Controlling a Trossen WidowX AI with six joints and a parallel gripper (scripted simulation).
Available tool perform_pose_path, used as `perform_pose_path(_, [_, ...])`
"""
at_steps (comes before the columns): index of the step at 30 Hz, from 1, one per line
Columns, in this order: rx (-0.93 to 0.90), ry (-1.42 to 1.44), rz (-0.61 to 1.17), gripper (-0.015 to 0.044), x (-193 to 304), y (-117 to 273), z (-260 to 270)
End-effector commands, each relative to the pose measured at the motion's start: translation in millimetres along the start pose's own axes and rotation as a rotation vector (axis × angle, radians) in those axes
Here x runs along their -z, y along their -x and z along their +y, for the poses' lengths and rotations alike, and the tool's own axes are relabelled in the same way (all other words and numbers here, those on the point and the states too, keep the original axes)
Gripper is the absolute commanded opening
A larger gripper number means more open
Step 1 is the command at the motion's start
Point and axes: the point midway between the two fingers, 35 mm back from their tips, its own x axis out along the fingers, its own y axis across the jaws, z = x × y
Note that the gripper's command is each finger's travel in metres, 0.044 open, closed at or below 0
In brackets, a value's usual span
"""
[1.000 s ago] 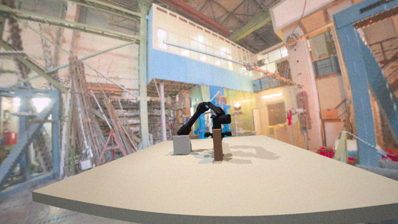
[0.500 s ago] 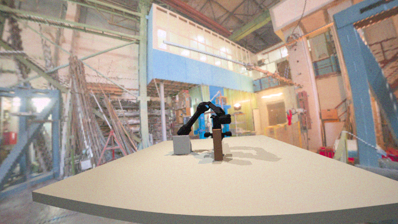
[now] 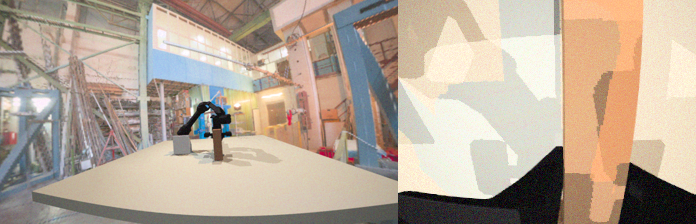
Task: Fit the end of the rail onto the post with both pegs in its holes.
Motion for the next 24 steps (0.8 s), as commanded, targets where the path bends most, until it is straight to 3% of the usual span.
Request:
perform_pose_path(1, [0.011, 0.002, 0.007, 0.0, 3.6, 3.5, -2.6])
perform_pose_path(17, [0.011, 0.002, 0.007, 0.0, 8.1, 3.7, -2.6])
perform_pose_path(24, [0.0, 0.0, 0.0, 0.0184, 4.6, -0.1, -0.1])
